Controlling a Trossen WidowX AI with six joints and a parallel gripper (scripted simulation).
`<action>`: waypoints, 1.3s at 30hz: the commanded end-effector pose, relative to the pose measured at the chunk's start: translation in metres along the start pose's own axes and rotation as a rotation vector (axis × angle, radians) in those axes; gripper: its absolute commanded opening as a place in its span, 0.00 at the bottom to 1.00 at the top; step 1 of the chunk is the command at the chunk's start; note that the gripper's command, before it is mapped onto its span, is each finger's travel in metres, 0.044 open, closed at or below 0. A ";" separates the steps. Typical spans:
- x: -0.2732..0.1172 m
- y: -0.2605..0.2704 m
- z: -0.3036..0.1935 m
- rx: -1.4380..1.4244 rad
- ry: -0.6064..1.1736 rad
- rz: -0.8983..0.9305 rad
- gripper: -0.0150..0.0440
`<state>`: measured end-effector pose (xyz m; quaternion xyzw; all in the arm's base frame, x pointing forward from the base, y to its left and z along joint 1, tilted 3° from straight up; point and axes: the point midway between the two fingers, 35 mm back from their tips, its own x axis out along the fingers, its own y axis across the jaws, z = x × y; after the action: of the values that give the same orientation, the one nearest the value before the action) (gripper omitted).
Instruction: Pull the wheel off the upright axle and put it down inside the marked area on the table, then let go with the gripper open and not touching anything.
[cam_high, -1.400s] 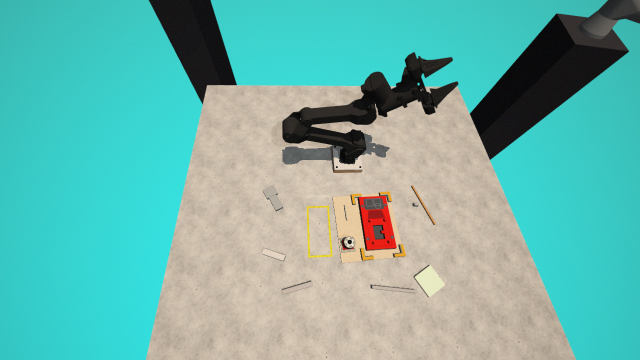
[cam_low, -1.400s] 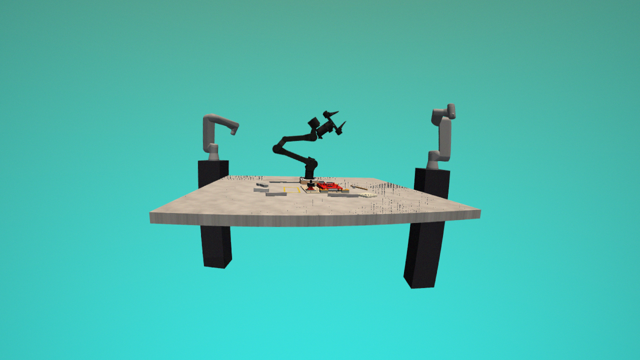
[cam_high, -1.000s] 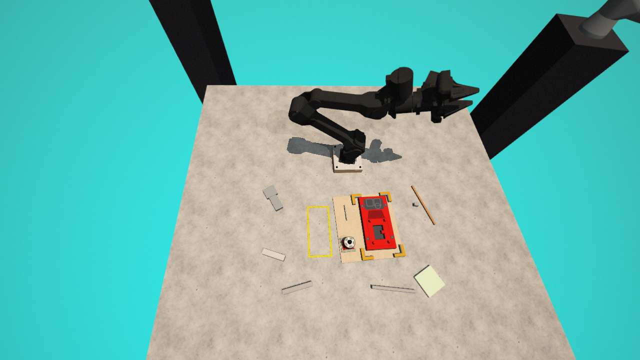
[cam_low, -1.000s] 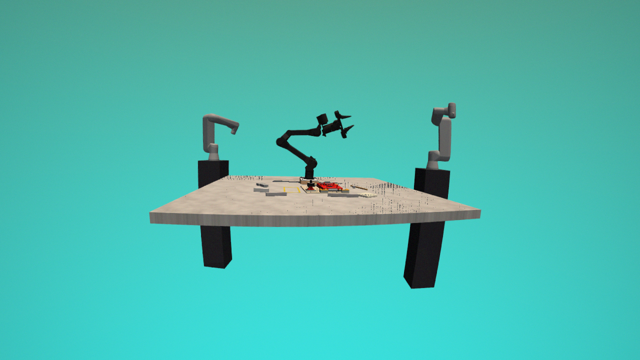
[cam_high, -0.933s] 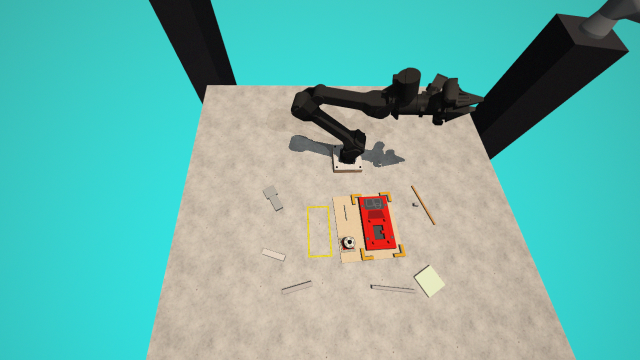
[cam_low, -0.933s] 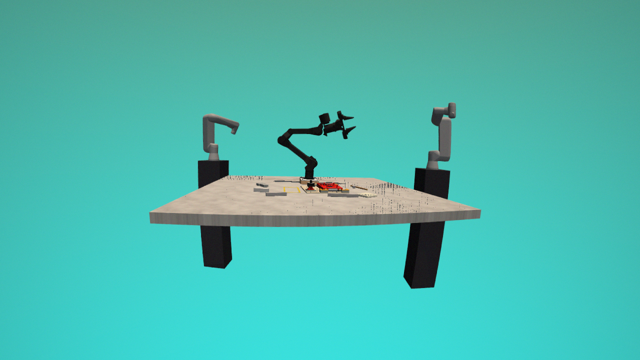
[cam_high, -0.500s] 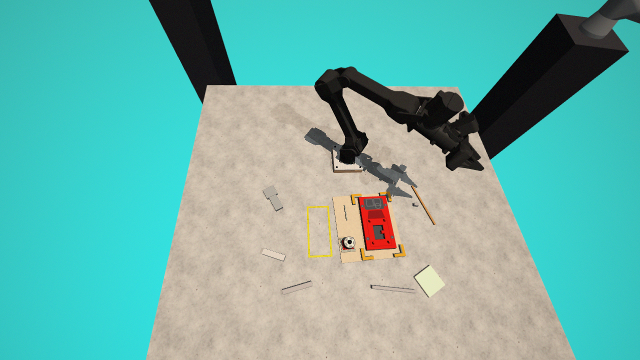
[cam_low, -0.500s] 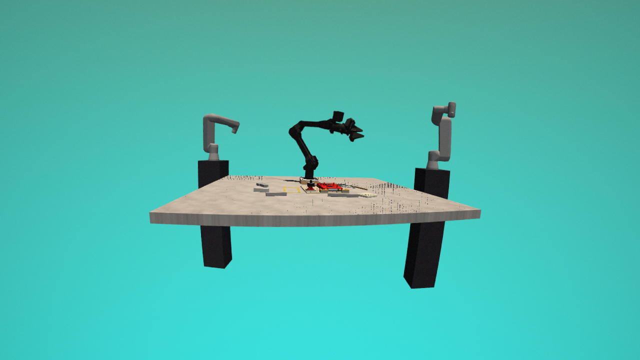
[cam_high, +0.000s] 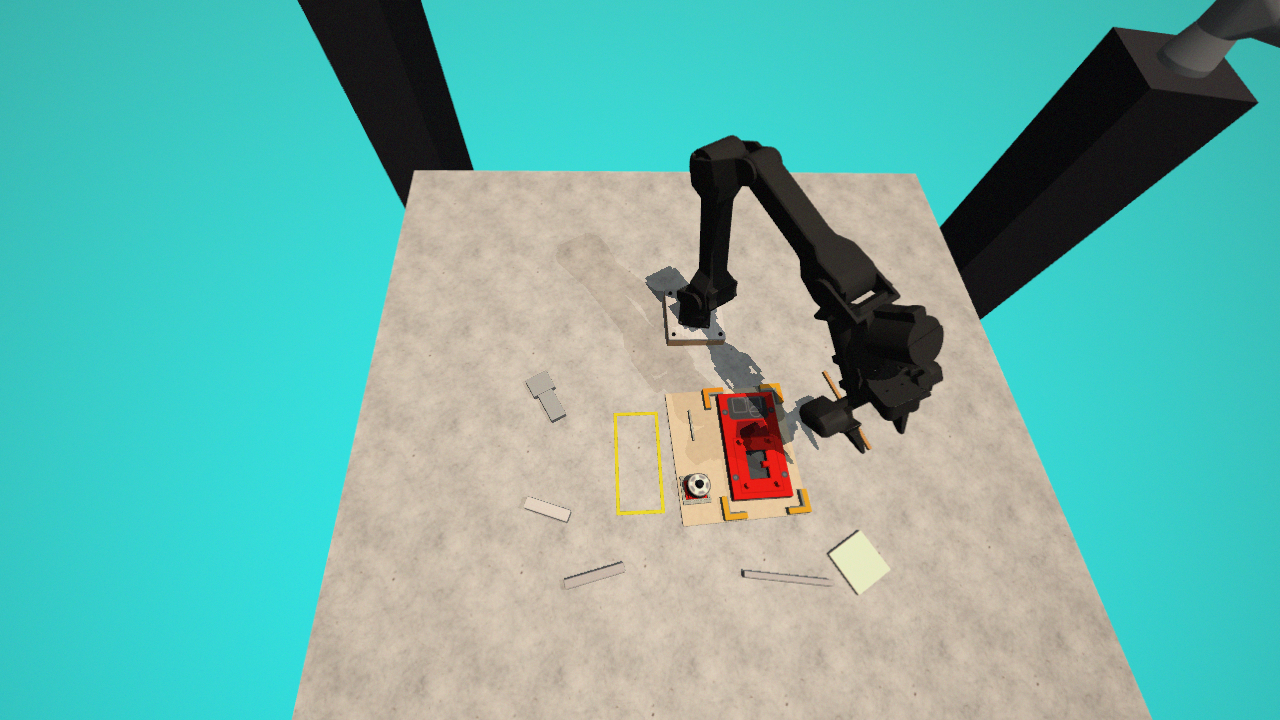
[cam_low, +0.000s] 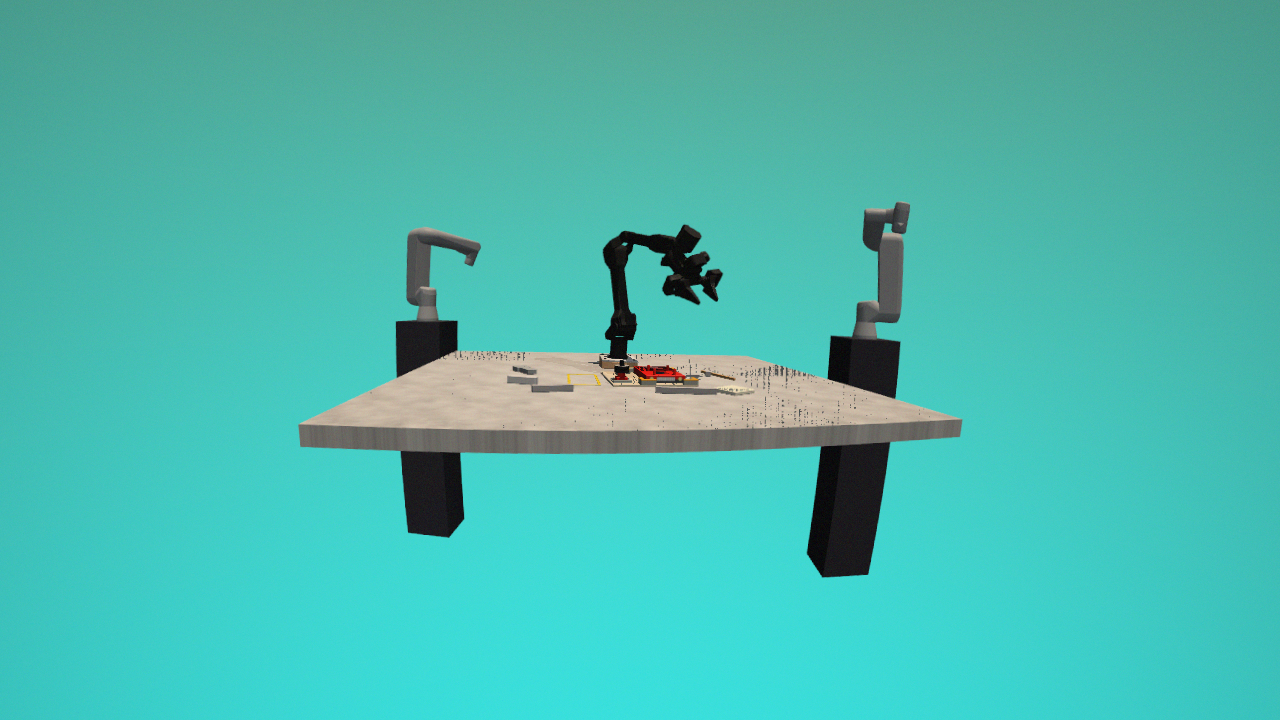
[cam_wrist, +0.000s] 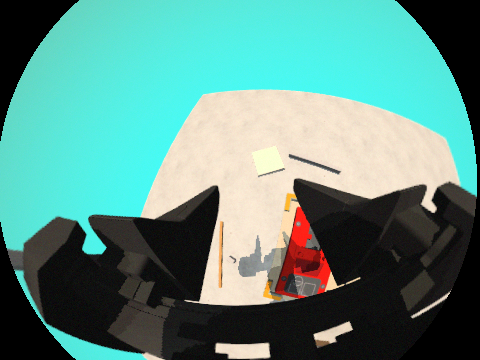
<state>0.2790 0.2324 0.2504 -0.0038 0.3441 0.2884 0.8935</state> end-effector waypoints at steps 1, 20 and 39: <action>0.014 -0.041 -0.005 0.275 0.100 -0.113 0.76; 0.008 -0.228 -0.077 1.740 0.335 -0.881 0.76; 0.013 -0.239 -0.088 1.740 0.335 -0.881 0.76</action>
<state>0.3560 0.0218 0.1379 0.4865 0.5231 -0.4278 0.5539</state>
